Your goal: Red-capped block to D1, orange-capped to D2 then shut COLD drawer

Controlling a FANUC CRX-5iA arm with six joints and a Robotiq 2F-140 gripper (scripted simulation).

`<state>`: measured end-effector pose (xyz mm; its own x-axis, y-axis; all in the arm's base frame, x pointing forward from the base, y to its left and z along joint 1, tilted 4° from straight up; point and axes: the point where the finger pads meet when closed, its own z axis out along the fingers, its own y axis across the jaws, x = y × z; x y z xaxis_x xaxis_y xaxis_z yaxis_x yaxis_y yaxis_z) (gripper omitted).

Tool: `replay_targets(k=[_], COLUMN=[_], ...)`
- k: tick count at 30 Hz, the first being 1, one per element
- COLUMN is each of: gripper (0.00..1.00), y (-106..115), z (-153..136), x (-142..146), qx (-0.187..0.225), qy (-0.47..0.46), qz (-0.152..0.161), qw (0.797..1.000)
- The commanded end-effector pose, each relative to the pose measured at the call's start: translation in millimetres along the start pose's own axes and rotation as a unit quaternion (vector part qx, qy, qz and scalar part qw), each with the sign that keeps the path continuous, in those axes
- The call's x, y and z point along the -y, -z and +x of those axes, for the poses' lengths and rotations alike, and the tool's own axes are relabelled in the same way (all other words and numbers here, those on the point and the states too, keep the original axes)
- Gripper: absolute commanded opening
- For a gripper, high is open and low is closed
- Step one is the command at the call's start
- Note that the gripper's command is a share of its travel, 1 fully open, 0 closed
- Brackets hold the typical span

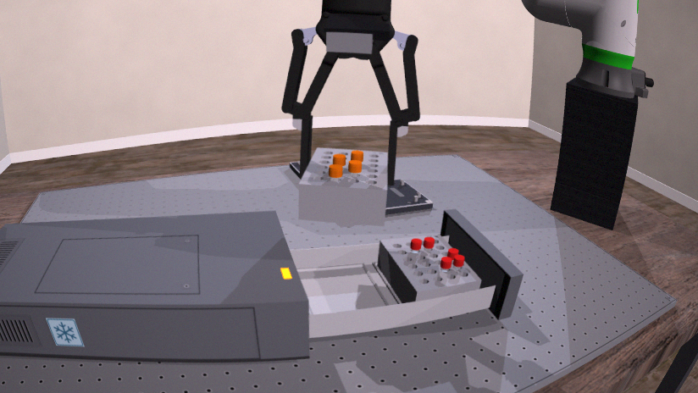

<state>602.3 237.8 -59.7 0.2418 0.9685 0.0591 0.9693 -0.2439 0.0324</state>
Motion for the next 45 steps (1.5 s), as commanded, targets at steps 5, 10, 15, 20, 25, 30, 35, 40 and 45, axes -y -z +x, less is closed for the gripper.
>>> replay_targets(k=[5, 10, 15, 20, 25, 30, 35, 40, 45], gripper=[0.10, 0.10, 0.10, 0.10, 0.10, 0.10, 0.10, 0.10, 0.10], y=[1, 1, 1, 1, 1, 1, 1, 1, 1], z=[-15, -28, -41, -49, -63, -76, -89, -97, -110], x=[-2, -4, -5, -6, -8, -9, -11, -12, -13], qx=[0.000, 0.000, 0.000, 0.000, 0.000, -0.001, -0.001, -0.001, -0.001], qy=[-0.078, -0.144, -0.209, -0.248, -0.312, -0.375, -0.436, -0.471, -0.519], qz=[-0.003, -0.003, -0.003, -0.003, -0.003, -0.003, -0.003, -0.003, -0.003], qw=[0.997, 0.990, 0.978, 0.969, 0.950, 0.927, 0.900, 0.882, 0.855])
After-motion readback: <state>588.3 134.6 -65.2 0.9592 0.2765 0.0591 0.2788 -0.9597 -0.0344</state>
